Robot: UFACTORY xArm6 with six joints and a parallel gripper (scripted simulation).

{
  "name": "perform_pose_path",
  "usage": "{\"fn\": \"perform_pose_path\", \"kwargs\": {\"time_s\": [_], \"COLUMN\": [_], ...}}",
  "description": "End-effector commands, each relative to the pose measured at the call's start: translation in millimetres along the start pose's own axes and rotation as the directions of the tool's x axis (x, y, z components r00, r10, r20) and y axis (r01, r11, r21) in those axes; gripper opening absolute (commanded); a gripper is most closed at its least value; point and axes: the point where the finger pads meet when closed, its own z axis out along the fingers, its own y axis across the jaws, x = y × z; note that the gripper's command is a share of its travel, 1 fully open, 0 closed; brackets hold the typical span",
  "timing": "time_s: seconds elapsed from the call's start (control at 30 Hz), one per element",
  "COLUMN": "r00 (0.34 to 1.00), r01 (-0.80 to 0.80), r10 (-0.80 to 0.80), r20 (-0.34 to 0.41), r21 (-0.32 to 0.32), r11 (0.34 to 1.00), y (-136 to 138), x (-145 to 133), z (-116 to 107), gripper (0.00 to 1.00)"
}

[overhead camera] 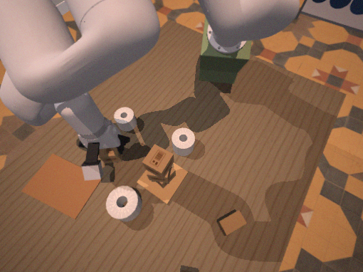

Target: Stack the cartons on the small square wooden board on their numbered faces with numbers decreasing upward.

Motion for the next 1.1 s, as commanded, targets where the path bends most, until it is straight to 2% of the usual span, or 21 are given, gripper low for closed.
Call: {"fn": "perform_pose_path", "kwargs": {"time_s": [0.0, 0.07, 0.17, 0.43, 0.5, 0.53, 0.67, 0.77, 1.0, 1.07], "r00": [1.000, 1.000, 1.000, 1.000, 1.000, 1.000, 1.000, 1.000, 1.000, 1.000], "r01": [0.001, 0.002, 0.002, 0.002, 0.002, 0.002, 0.002, 0.003, 0.002, 0.002], "r10": [-0.001, -0.002, -0.002, -0.002, -0.002, -0.002, -0.002, -0.003, -0.002, -0.002], "r20": [-0.005, -0.007, -0.008, -0.007, -0.007, -0.007, -0.005, 0.005, -0.009, -0.009], "r21": [-0.004, -0.005, -0.005, -0.004, -0.004, -0.004, -0.003, 0.000, -0.006, -0.006], "r11": [1.000, 1.000, 1.000, 1.000, 1.000, 1.000, 1.000, 1.000, 1.000, 1.000], "y": [2, 2, 2, 3, 3, 2, -4, -50, -120, -120], "x": [1, 1, 1, 0, 0, 0, 6, 46, 75, 75], "z": [-20, -45, -94, -181, -181, -209, -211, -222, -235, -235], "gripper": [0.00, 0.00, 0.00, 0.00, 0.00, 0.00, 0.00, 0.00, 0.00, 0.00]}}
